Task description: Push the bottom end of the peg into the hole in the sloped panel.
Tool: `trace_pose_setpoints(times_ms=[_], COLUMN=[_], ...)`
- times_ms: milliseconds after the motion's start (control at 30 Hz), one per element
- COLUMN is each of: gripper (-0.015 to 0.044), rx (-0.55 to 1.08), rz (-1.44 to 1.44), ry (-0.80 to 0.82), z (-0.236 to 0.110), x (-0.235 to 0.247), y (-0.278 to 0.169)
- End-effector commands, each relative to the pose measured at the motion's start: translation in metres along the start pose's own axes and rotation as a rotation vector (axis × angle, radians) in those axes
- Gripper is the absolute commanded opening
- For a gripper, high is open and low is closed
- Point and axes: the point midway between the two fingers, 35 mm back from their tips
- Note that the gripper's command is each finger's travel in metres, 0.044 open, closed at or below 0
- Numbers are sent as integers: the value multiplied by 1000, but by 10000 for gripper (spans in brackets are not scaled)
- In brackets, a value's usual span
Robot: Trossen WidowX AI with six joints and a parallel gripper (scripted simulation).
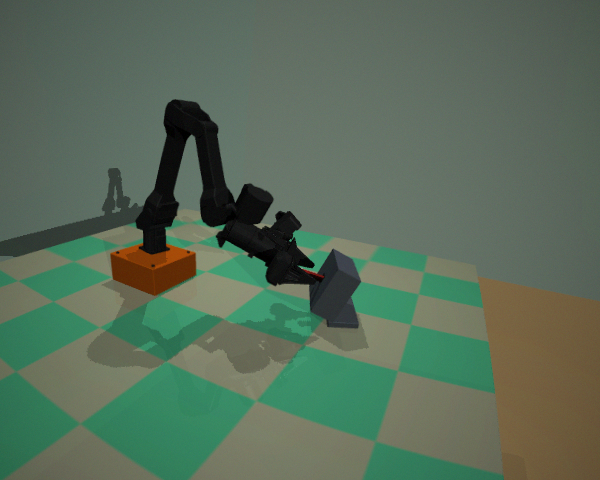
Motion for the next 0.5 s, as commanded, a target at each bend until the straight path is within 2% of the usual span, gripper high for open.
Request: trace_pose_setpoints(times_ms=[0,467], gripper=[440,440], rx=[-2,-2], rz=[-6,-5], ry=[2,0], z=[-6,-22], x=[0,-2], y=[1,2])
Point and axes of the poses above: the point midway between the two fingers, 35 mm back from their tips, its own z axis out along the fingers, its own x axis across the jaws, y = z × x, and after that the axes turned 1 degree about z, right-handed
